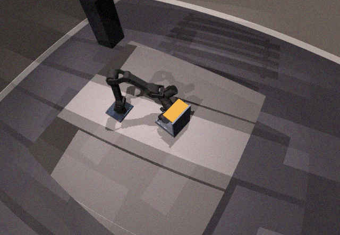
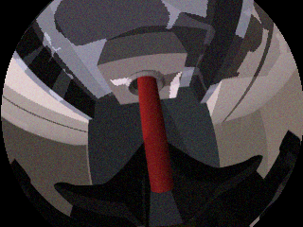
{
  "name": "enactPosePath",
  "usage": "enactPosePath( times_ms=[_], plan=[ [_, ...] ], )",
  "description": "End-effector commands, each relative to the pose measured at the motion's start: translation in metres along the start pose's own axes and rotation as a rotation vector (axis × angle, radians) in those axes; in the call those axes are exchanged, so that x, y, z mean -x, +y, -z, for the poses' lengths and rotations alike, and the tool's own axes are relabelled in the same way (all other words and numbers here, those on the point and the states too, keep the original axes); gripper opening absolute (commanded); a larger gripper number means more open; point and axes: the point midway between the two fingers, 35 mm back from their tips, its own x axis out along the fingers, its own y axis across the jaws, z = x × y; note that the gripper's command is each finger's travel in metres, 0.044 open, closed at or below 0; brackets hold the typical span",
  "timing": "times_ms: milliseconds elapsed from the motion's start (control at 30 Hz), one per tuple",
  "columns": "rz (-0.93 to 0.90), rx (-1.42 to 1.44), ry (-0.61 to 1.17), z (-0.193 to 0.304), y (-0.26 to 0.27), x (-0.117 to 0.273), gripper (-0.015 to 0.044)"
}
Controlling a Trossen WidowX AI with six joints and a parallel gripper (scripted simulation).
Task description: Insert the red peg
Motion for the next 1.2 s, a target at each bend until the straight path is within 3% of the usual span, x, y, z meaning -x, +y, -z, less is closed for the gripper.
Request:
enactPosePath(
  times_ms=[0,733,1000,1167],
  plan=[
    [-0.005,0.013,-0.015,-0.0089,0.0016,-0.0047,0.0000],
    [-0.005,0.013,-0.015,-0.0155,0.0018,-0.0100,0.0000],
    [-0.004,0.002,-0.001,-0.0096,0.0004,-0.0083,0.0210],
    [-0.004,0.004,-0.004,-0.0128,0.0008,-0.0044,0.0220]
  ],
)
